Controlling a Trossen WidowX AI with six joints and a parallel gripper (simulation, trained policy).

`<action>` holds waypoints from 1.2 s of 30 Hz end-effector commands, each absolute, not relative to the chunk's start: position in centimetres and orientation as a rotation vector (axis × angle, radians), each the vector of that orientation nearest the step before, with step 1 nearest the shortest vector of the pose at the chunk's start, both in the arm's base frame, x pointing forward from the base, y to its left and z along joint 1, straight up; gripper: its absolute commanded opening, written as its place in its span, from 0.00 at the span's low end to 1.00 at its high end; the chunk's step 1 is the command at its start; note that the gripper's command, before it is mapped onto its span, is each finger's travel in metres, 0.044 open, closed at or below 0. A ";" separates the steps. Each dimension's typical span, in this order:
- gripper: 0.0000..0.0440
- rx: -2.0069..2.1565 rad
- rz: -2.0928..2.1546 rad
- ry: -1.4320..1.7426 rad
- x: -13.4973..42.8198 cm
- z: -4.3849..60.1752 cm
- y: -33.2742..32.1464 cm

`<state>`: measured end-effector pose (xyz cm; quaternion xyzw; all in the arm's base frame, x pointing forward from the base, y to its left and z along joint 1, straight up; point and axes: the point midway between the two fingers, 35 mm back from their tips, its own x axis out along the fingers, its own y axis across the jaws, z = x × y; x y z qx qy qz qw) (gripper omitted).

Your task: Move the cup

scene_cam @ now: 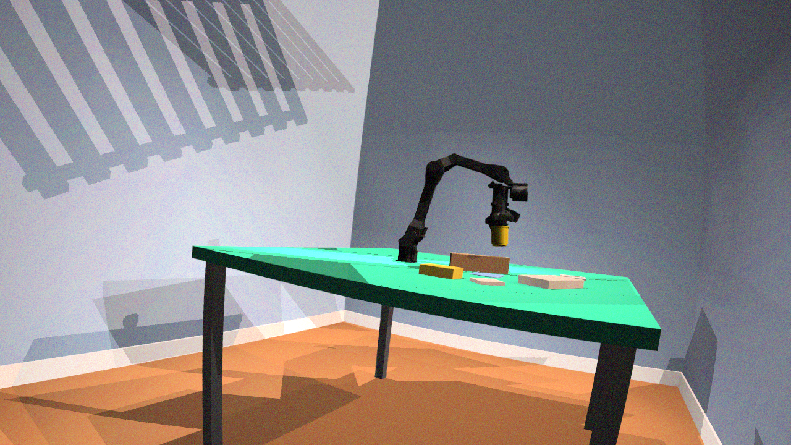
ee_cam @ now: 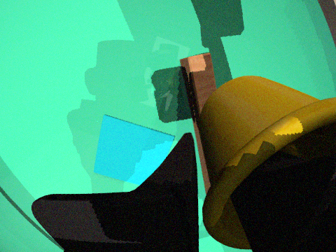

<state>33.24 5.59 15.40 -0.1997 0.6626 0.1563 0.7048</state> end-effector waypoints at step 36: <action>0.00 -0.443 0.351 1.436 27.0 11.2 11.6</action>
